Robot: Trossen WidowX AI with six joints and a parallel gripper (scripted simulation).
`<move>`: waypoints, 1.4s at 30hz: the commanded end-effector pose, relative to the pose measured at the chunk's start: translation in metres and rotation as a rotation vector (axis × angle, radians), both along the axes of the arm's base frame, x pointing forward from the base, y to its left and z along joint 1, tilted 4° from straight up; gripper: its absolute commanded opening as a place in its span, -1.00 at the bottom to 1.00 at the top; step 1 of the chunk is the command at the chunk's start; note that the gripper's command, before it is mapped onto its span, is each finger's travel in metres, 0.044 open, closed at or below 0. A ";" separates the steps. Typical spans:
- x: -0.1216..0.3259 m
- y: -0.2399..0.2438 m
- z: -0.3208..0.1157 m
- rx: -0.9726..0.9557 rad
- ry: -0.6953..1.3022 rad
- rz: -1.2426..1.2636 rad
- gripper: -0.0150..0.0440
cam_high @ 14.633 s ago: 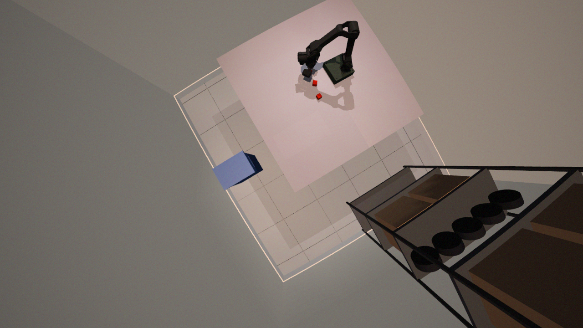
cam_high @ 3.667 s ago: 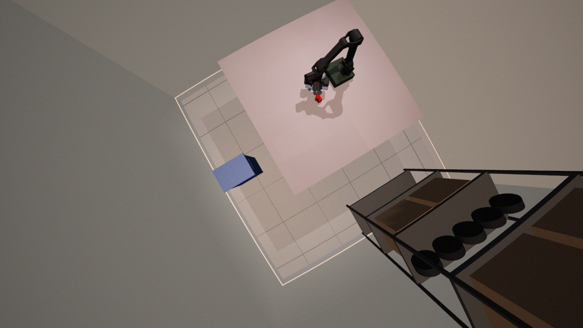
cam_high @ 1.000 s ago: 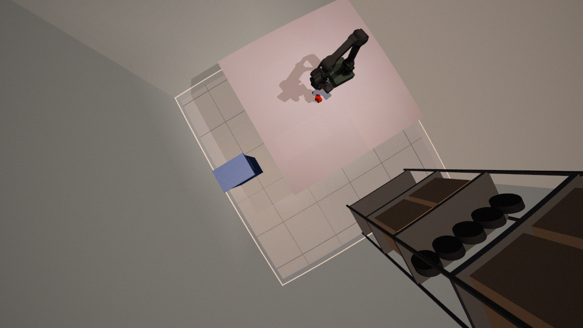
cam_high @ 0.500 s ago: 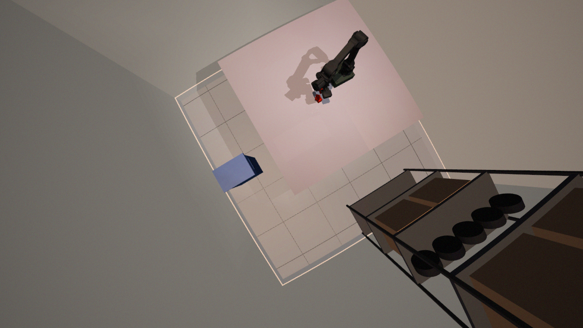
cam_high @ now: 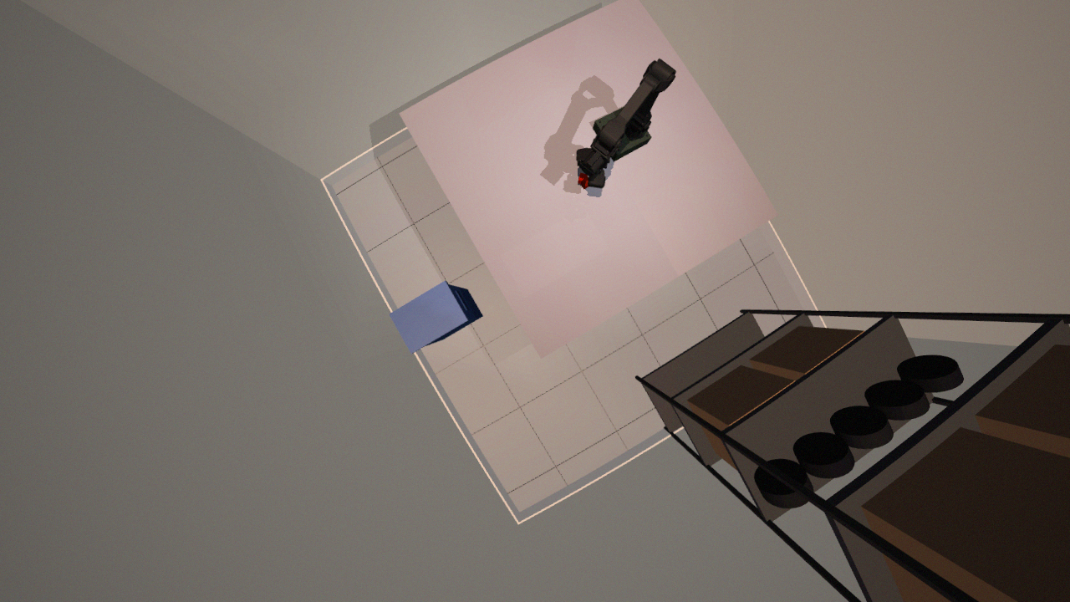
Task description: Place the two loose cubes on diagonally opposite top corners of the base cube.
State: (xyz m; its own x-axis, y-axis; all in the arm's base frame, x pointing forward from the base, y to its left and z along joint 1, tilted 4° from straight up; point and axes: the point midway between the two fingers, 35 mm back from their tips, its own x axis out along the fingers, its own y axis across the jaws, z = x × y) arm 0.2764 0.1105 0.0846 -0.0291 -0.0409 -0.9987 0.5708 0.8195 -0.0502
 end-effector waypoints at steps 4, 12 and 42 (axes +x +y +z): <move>0.001 0.008 0.000 0.006 -0.009 -0.091 -0.14; 0.001 0.006 -0.013 0.010 -0.007 -0.102 -0.14; 0.000 0.004 -0.051 0.008 -0.008 -0.098 -0.14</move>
